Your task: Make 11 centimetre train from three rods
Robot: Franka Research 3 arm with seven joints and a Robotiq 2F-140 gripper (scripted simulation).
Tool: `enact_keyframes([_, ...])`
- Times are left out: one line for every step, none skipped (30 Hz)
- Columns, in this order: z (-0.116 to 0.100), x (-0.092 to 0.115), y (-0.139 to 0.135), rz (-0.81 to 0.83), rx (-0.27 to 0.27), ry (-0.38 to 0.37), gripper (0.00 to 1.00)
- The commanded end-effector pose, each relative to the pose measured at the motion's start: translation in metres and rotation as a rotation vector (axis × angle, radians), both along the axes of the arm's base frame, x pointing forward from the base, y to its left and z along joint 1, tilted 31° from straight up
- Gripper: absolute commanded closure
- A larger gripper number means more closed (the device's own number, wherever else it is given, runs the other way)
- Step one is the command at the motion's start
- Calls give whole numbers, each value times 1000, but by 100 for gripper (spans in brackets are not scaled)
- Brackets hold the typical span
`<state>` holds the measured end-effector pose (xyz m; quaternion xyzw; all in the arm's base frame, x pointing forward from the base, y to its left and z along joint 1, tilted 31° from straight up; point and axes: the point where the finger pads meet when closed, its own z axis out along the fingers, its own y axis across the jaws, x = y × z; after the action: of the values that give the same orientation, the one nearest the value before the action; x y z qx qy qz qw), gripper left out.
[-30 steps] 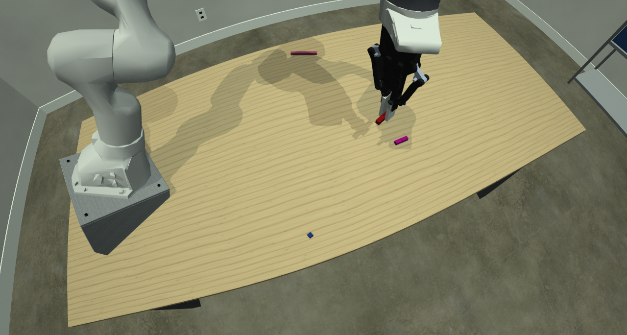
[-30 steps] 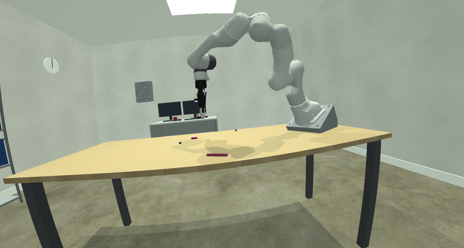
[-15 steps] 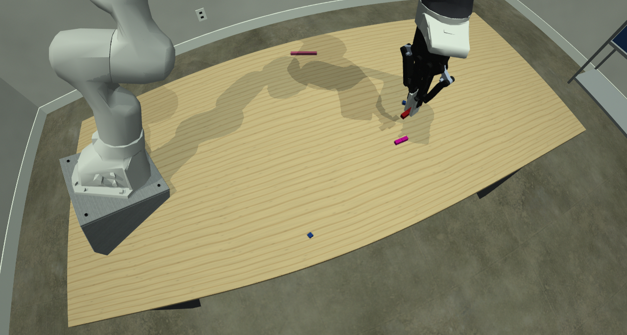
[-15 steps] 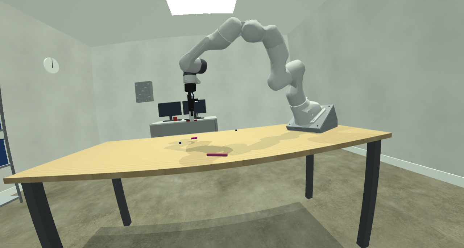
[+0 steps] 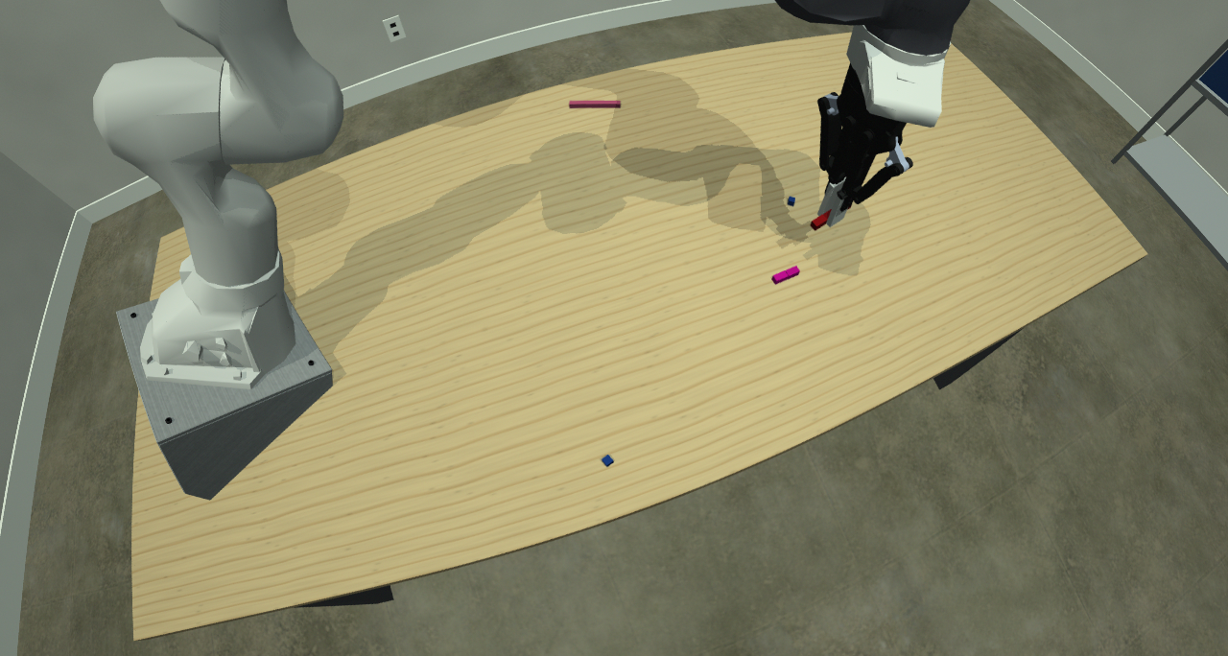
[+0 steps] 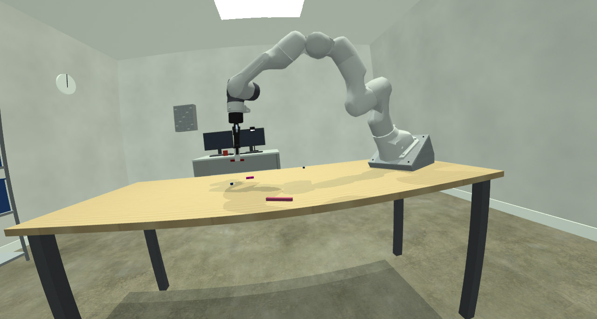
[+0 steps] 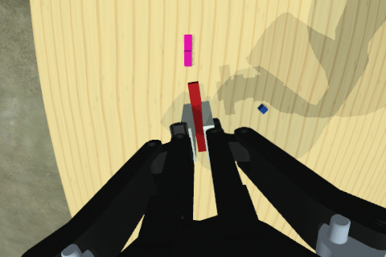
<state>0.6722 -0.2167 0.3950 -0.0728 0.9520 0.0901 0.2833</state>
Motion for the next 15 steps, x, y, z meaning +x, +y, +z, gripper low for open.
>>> enact_keyframes([1, 5, -8, -117, 47, 86, 88])
enact_keyframes([1, 5, -8, -117, 47, 86, 88])
enact_keyframes([1, 5, -8, -117, 47, 86, 88])
enact_keyframes([1, 5, -8, -117, 47, 86, 88])
enact_keyframes([1, 5, -8, -117, 47, 86, 88])
enact_keyframes([1, 5, -8, -117, 47, 86, 88])
enact_keyframes([1, 5, -8, -117, 47, 86, 88])
enact_keyframes([1, 5, -8, -117, 47, 86, 88])
enact_keyframes([1, 5, -8, -117, 47, 86, 88])
enact_keyframes([1, 5, -8, -117, 47, 86, 88])
enact_keyframes([1, 5, -8, -117, 47, 86, 88])
enact_keyframes([1, 5, -8, -117, 47, 86, 88])
enact_keyframes([1, 5, -8, -117, 47, 86, 88])
enact_keyframes([0, 5, -8, -117, 47, 86, 88])
enact_keyframes([0, 5, -8, -117, 47, 86, 88])
